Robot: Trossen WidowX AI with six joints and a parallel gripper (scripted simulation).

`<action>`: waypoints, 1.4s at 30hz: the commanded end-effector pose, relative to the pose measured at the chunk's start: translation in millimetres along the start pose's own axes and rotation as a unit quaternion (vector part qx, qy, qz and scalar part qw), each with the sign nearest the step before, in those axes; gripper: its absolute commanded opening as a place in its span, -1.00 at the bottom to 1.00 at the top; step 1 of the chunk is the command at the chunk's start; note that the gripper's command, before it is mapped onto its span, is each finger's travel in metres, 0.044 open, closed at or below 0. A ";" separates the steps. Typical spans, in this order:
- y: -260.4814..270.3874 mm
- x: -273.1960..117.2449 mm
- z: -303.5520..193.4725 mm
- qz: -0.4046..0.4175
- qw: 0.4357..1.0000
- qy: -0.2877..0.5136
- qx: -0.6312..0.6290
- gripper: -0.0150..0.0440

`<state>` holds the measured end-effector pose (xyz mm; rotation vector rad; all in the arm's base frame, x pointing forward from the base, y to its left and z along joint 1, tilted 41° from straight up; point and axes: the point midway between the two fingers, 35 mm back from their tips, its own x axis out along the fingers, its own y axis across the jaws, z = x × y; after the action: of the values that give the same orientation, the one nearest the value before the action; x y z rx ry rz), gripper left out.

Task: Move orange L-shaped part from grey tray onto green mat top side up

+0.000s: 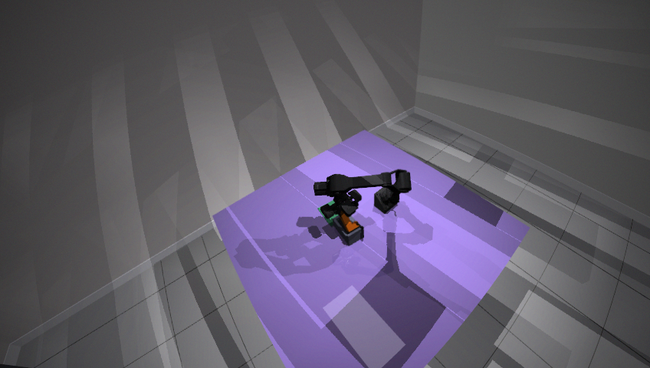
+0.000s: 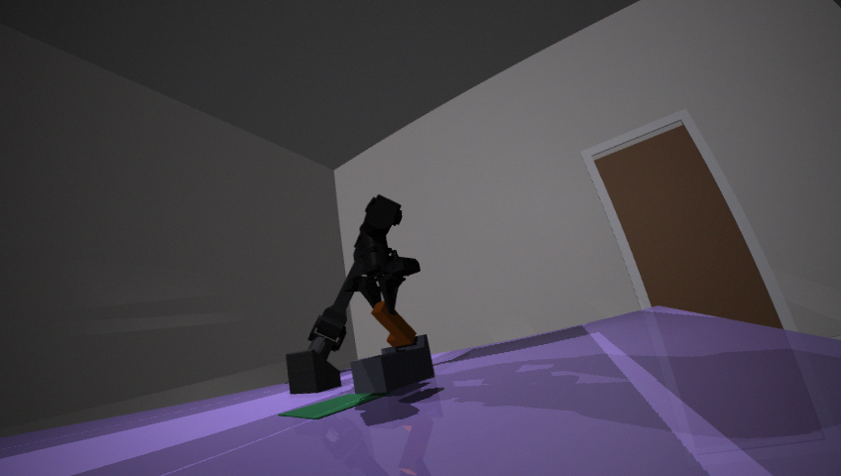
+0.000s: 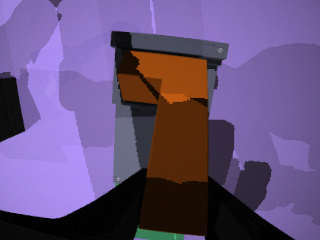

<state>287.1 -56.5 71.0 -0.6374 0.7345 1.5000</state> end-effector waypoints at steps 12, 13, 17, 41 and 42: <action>-0.9 -15.3 -1.0 -0.002 1.000 0.002 -0.002 -0.49; -0.8 -15.1 -2.2 -0.002 1.000 0.002 -0.002 -0.49; 0.6 -12.9 -17.5 -0.002 1.000 0.003 -0.002 -0.49; 12.8 -12.6 -146.5 -0.003 1.000 0.007 -0.002 -0.49; 13.1 -12.8 -151.9 -0.003 1.000 0.007 -0.002 -0.49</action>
<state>269.8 -168.1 -6.1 -0.6451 0.7401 1.4959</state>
